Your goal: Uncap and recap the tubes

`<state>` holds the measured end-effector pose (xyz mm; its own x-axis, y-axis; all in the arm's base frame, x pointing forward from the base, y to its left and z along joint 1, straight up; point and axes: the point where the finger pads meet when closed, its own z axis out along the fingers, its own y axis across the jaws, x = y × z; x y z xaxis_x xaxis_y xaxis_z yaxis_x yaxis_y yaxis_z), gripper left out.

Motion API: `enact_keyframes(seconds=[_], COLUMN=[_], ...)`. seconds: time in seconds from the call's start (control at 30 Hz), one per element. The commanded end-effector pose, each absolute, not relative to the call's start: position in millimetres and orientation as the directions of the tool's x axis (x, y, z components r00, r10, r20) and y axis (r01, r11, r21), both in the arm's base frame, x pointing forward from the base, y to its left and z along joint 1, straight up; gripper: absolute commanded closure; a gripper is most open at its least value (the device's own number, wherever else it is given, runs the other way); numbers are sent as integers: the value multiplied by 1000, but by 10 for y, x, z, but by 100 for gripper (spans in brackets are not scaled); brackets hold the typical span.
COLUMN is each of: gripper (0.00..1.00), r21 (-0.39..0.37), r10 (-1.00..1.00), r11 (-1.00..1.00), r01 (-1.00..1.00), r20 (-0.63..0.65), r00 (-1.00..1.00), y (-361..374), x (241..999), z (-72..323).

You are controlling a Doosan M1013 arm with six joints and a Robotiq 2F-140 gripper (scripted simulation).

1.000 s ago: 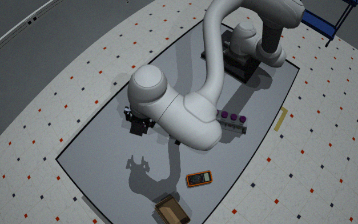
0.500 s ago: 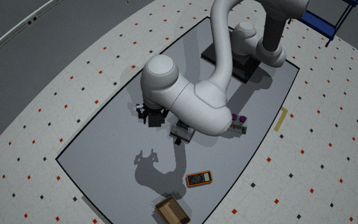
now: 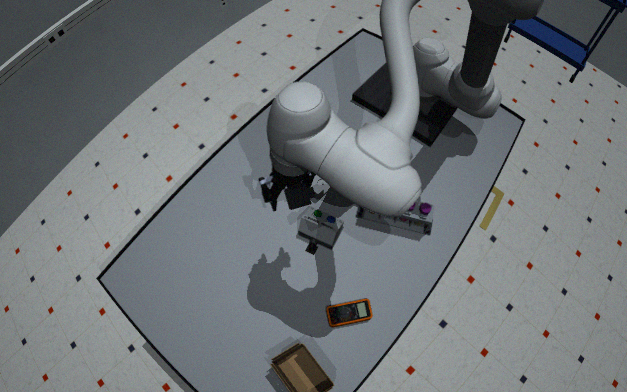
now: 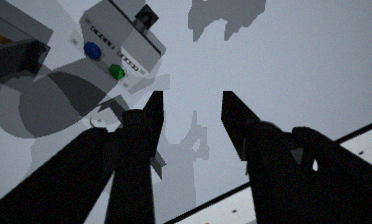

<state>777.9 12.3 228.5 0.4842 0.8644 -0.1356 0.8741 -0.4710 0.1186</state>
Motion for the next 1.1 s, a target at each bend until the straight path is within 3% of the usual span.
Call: enact_keyframes(seconds=[0.0, 1.07], gripper=[59, 59], r21=[103, 13], r10=[896, 996], r11=[-414, 57], r01=[904, 998], r20=[-130, -69], r00=[425, -56], y=[155, 389], x=[7633, 6430], z=[2251, 1850])
